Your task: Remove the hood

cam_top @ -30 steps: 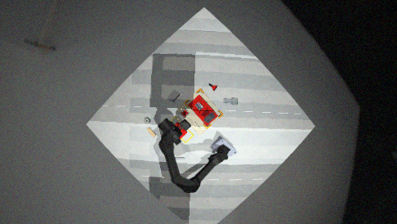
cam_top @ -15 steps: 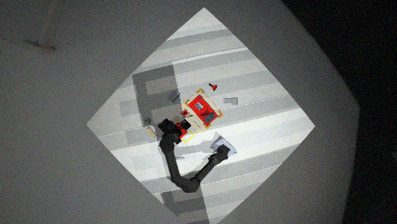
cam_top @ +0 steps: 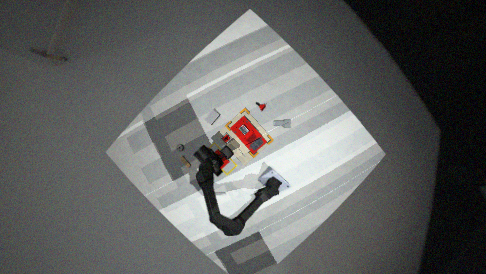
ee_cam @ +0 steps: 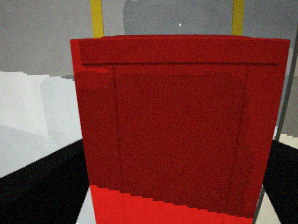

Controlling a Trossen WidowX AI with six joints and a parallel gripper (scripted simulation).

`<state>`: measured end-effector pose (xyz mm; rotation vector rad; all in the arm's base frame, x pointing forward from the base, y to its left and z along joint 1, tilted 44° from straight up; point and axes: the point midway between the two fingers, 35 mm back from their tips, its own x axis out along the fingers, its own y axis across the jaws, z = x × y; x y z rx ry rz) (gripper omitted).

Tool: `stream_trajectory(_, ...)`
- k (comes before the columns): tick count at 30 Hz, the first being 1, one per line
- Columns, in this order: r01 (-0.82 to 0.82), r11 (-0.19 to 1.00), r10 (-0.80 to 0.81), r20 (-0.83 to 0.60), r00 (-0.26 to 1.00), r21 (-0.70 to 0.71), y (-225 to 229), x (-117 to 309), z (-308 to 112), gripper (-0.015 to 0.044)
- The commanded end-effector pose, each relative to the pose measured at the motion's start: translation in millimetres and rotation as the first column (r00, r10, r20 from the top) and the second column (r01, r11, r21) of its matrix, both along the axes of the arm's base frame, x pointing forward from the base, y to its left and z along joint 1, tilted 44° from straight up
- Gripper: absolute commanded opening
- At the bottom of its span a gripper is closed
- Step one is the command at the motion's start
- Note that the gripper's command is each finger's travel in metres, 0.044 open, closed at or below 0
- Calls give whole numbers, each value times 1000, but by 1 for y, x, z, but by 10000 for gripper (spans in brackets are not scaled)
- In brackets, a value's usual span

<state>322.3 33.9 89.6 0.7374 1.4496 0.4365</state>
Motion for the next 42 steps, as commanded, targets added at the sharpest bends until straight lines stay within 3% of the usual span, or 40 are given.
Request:
stream_trajectory(1, 5, 1000, -5, -11, 1000, 6, 3, -2, -3, 0)
stream_trajectory(42, 4, 1000, -4, -11, 1000, 8, 17, -2, -17, 0)
